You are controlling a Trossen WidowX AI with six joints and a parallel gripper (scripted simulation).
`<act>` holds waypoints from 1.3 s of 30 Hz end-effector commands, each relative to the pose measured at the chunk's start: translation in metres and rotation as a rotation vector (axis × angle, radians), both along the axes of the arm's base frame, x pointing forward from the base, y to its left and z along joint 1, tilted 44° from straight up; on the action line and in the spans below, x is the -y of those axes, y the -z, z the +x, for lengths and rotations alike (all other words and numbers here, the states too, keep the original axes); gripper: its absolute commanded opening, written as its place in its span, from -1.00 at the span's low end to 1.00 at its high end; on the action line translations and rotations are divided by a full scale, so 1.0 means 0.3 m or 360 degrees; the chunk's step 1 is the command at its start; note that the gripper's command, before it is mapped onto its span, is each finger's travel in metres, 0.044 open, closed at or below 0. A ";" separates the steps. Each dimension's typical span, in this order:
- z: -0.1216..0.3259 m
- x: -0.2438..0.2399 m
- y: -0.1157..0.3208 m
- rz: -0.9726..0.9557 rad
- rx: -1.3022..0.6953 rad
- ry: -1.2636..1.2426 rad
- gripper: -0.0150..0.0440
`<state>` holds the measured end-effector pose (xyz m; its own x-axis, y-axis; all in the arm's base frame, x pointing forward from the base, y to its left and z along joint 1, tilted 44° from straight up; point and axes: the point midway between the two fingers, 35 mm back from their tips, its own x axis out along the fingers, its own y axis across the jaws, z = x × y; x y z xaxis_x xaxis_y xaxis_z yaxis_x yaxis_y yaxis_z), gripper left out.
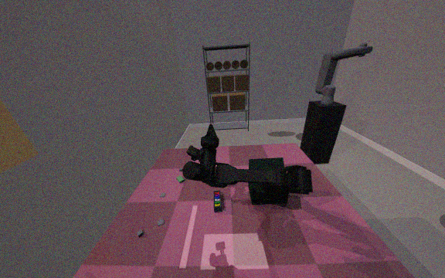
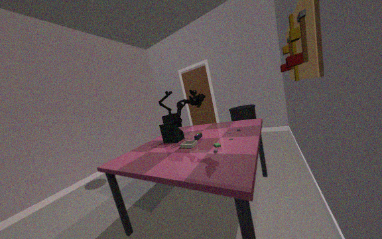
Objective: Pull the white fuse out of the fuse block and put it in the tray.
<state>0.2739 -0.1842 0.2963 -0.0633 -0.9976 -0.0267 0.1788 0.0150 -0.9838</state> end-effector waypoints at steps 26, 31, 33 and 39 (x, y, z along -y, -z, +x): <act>0.063 -0.532 0.983 0.2967 -0.0313 -0.0861 -0.29; 0.014 -0.683 0.952 0.3623 -0.0097 -0.0579 -0.29; 0.017 -0.697 0.942 0.3667 -0.0078 -0.0553 -0.29; 0.017 -0.697 0.942 0.3667 -0.0078 -0.0553 -0.29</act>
<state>0.2789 0.0230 0.0124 0.0046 0.6833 -0.7301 -0.1024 0.7266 0.6794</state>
